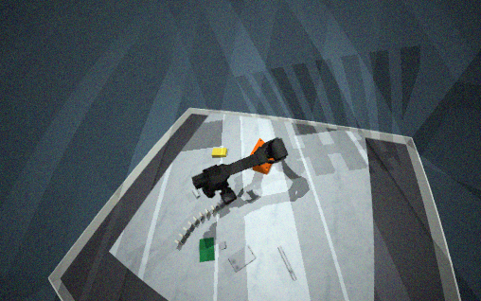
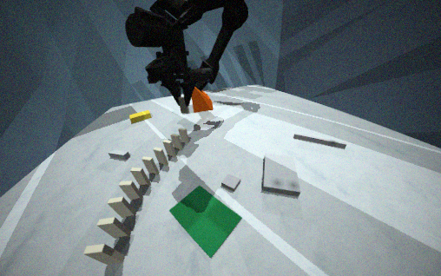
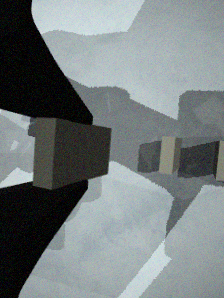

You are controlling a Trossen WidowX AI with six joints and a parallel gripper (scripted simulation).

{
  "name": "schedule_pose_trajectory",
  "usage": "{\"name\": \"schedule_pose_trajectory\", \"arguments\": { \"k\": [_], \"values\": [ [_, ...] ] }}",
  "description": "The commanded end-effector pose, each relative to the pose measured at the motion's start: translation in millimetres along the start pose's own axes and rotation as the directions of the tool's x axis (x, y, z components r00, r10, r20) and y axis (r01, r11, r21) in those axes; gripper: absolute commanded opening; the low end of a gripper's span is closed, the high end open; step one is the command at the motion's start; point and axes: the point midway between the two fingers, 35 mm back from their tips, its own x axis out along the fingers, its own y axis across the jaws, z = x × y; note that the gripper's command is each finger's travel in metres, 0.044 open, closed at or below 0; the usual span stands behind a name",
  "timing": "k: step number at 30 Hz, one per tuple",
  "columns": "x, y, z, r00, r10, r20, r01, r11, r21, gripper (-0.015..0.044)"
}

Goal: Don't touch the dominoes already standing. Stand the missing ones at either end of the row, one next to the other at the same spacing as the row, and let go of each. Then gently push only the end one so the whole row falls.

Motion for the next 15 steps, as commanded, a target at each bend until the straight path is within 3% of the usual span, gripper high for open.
{"name": "schedule_pose_trajectory", "arguments": {
  "k": [1,11,15],
  "values": [
    [22,-1,0,1.000,0.006,-0.007,-0.006,1.000,0.011,0.0107],
    [78,0,-7,1.000,0.013,-0.013,-0.013,1.000,0.009,0.0107],
    [86,0,-10,1.000,0.014,-0.015,-0.014,1.000,0.009,0.0107]
  ]
}}
